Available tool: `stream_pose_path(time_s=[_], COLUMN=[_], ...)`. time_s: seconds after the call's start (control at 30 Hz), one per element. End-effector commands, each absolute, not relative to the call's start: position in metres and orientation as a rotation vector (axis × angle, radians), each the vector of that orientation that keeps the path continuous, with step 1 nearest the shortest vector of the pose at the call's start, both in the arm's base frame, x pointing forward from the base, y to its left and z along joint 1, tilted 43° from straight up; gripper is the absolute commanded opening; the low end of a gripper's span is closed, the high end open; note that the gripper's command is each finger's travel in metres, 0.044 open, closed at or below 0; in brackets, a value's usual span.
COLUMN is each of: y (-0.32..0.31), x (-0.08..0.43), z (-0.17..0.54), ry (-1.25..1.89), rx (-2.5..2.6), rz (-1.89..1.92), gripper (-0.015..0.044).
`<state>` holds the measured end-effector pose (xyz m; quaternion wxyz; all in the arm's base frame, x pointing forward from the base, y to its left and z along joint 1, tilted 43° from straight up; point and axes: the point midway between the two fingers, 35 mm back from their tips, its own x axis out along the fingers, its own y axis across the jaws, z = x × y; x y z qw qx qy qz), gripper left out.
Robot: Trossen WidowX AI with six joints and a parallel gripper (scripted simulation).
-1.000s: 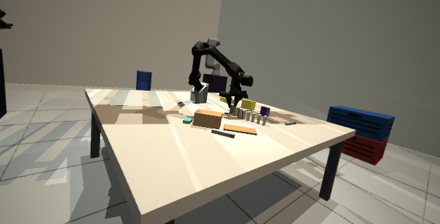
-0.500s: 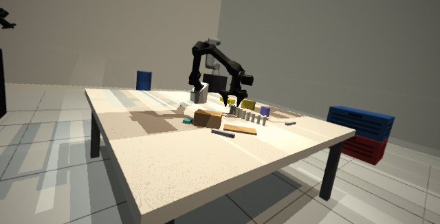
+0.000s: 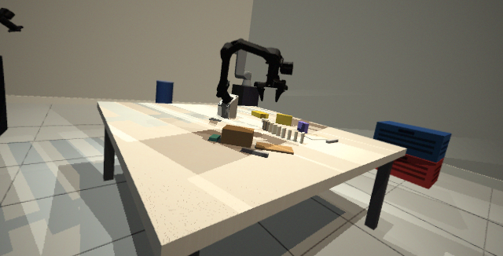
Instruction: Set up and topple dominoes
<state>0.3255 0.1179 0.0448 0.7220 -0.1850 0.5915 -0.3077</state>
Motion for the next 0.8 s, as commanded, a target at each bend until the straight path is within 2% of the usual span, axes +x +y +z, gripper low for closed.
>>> stream_pose_path(time_s=[0.0,0.2,0.5,0.77], y=[0.125,0.132,0.131,0.088], x=[0.316,0.290,0.289,0.295], z=[0.010,-0.066,-0.069,-0.116], ry=[1.273,1.116,1.111,1.109], rx=[-0.315,-0.040,-0.031,-0.033], rz=[-0.764,-0.960,-0.965,-0.967], gripper=[0.0440,0.0440,0.0440,0.0440])
